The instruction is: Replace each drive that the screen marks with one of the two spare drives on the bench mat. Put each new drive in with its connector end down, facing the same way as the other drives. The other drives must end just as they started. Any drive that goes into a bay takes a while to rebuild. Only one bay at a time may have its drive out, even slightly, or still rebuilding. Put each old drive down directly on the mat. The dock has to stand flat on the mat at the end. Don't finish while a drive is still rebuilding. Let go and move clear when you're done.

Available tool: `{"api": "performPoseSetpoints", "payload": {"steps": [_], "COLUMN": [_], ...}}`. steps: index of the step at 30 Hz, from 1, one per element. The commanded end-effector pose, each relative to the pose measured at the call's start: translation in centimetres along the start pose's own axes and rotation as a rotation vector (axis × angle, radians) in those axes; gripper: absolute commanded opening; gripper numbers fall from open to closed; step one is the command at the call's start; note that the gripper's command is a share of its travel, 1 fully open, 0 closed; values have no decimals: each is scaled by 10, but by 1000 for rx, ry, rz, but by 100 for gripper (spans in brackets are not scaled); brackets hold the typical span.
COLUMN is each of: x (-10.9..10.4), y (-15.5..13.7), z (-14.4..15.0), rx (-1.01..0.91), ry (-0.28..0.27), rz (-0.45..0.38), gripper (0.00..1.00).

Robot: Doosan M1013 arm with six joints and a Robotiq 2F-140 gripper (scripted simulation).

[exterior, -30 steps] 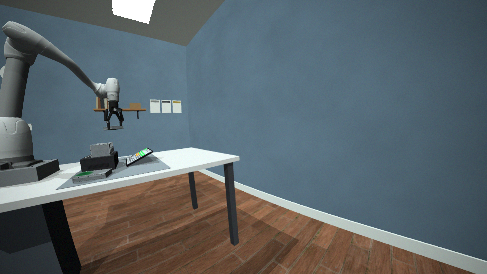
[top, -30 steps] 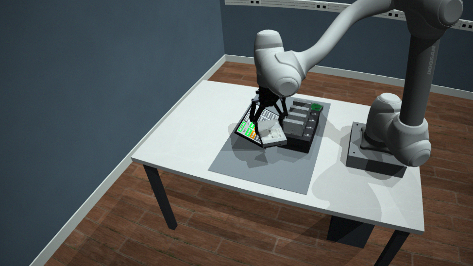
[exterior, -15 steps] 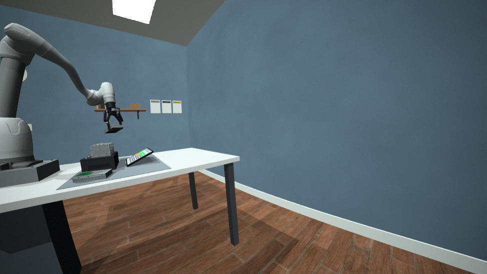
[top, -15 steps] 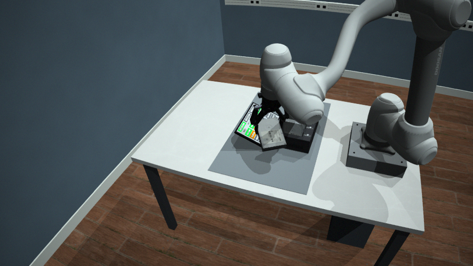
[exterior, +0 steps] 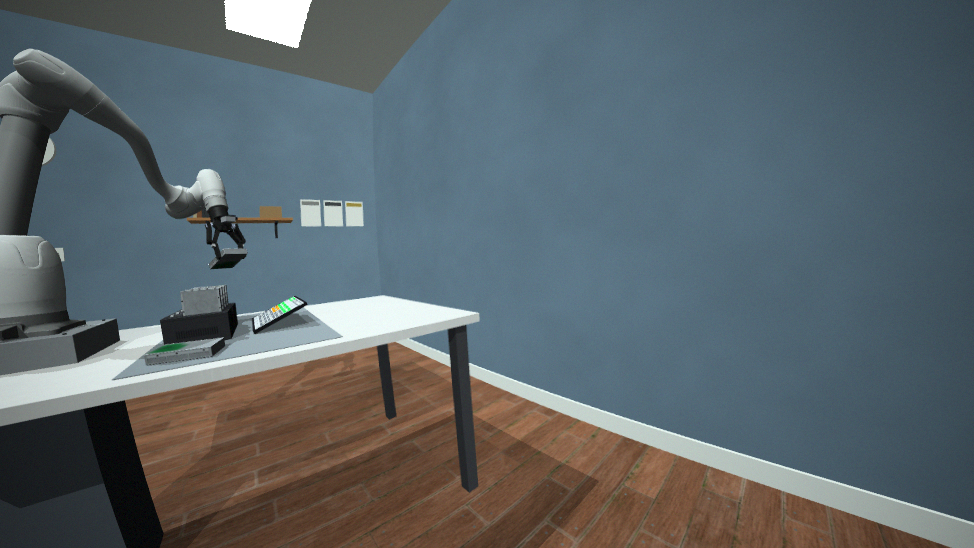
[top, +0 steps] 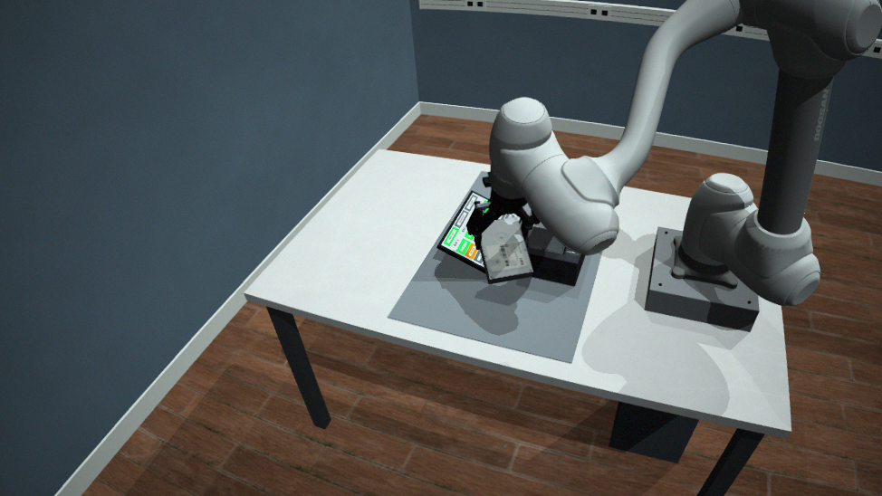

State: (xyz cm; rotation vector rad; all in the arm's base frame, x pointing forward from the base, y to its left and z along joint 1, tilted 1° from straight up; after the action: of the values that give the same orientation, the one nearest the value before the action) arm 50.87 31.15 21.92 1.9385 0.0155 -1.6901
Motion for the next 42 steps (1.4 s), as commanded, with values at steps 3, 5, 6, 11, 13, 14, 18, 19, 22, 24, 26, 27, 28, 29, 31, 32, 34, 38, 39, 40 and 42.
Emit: {"api": "performPoseSetpoints", "payload": {"steps": [3,5,6,11,13,14,18,19,22,24,26,27,28,29,31,32,34,38,39,40,42], "x": [1,1,0,1,1,1,0,0,0,0,0,0,0,1,1,1,2,1,1,2,2], "y": [0,-1,-1,-2,-2,-2,-3,-3,-4,-4,-4,-4,-4,-4,-4,-4,-4,-5,-5,-5,-5], "z": [1,1,1,1,1,1,0,0,0,0,0,0,0,0,0,1,1,0,0,1,1], "rx": [-1,0,0,0,0,0,1,1,1,1,1,1,1,1,1,1,1,1,1,1,1], "ry": [4,9,13,29,32,32,44,46,49,49,49,49,49,50,50,50,54,72,73,75,79], "rz": [65,109,133,266,290,290,359,368,379,379,384,389,398,410,410,426,465,571,597,622,670], "gripper": [10,10,10,10,10,10,10,10,10,10,10,10,10,10,10,10,10,10,10,10,10]}}
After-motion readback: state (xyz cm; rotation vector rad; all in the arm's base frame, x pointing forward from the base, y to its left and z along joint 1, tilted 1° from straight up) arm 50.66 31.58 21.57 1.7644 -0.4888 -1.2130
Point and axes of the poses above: the point where the finger pads meet when closed, its own x axis out along the fingers, its own z axis across the jaws, y = z × x, the point moved 1 cm from there along -x, back along the fingers, and after that the axes turned 7 degrees about x, right-handed, at the moved point
